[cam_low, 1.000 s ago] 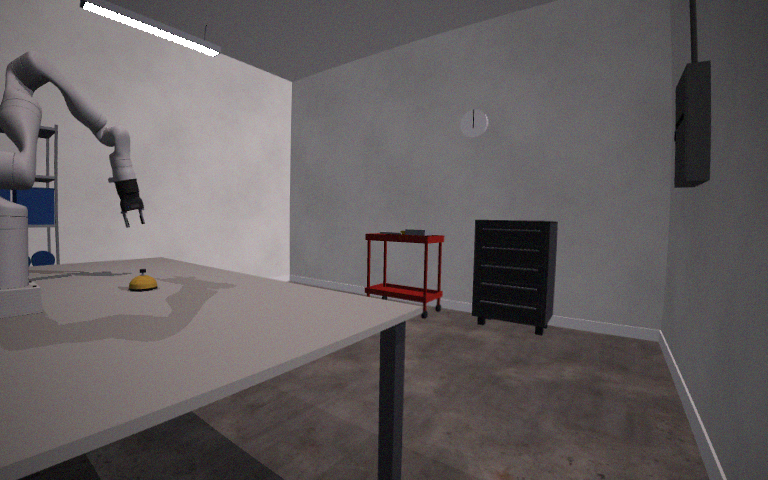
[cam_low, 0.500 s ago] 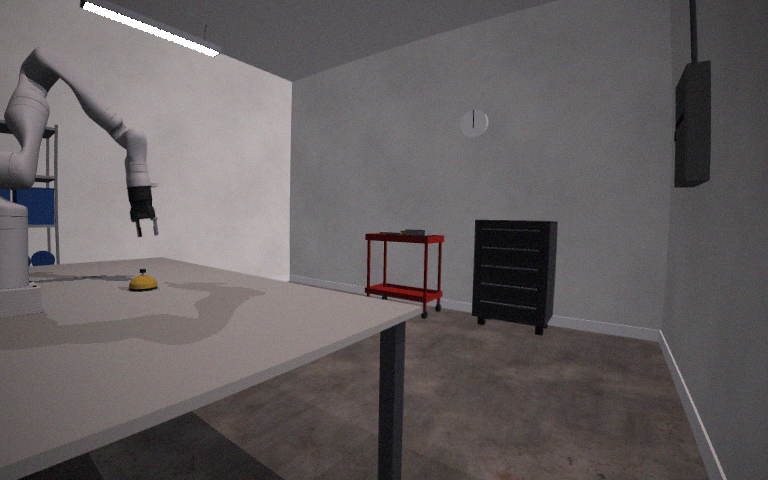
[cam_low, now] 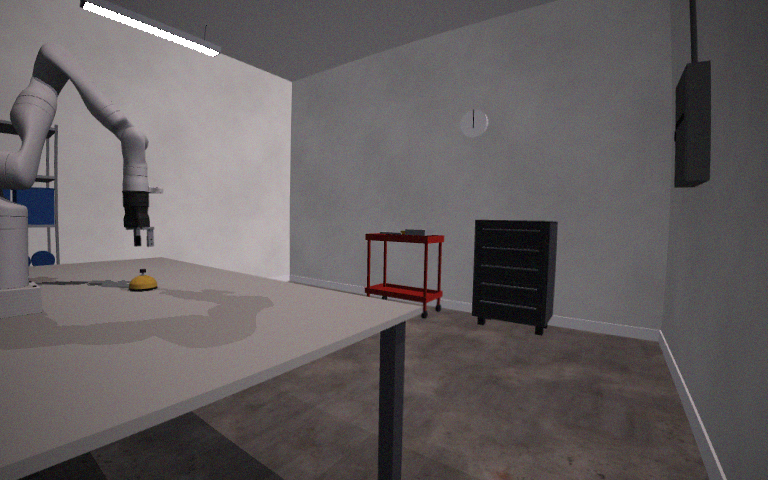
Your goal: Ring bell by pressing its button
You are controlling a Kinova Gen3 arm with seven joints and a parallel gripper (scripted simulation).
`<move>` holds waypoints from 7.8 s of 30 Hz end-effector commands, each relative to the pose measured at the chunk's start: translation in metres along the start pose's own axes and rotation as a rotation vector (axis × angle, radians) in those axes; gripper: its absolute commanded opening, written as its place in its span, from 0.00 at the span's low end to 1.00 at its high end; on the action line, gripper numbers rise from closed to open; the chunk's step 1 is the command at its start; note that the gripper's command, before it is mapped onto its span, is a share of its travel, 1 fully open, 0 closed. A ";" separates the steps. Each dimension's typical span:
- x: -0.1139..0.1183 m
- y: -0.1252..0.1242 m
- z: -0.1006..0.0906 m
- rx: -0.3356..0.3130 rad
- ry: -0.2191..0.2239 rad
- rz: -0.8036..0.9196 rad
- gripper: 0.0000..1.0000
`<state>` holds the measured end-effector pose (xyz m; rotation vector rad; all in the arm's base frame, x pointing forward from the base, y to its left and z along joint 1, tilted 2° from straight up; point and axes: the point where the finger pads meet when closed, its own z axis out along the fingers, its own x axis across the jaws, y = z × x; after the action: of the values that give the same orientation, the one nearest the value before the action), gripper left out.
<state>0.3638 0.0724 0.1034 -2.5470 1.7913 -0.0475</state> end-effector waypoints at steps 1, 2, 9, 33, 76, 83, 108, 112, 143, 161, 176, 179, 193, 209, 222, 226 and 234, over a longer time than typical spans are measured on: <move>0.009 0.011 0.002 -0.007 -0.007 0.049 1.00; 0.009 0.011 0.002 -0.007 -0.007 0.049 1.00; 0.011 0.014 0.002 -0.008 -0.010 0.064 1.00; 0.014 0.021 0.004 -0.012 -0.014 0.099 1.00; 0.014 0.021 0.004 -0.012 -0.014 0.099 0.17; 0.014 0.021 0.004 -0.012 -0.014 0.099 0.17; 0.014 0.021 0.004 -0.012 -0.014 0.099 0.17; 0.014 0.021 0.006 -0.012 -0.014 0.099 0.17; 0.014 0.021 0.049 -0.012 -0.014 0.099 0.17; 0.014 0.021 0.065 -0.012 -0.014 0.099 0.17; 0.014 0.021 0.066 -0.012 -0.014 0.099 0.17; 0.014 0.021 0.066 -0.012 -0.014 0.099 0.17; 0.014 0.021 0.066 -0.012 -0.014 0.099 0.17; 0.014 0.021 0.068 -0.012 -0.014 0.098 0.17; 0.014 0.021 0.076 -0.012 -0.014 0.099 0.17; 0.014 0.021 0.076 -0.012 -0.014 0.099 0.17; 0.014 0.021 0.076 -0.012 -0.014 0.099 0.17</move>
<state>0.3515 0.0530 0.0268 -2.4568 1.9142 -0.0161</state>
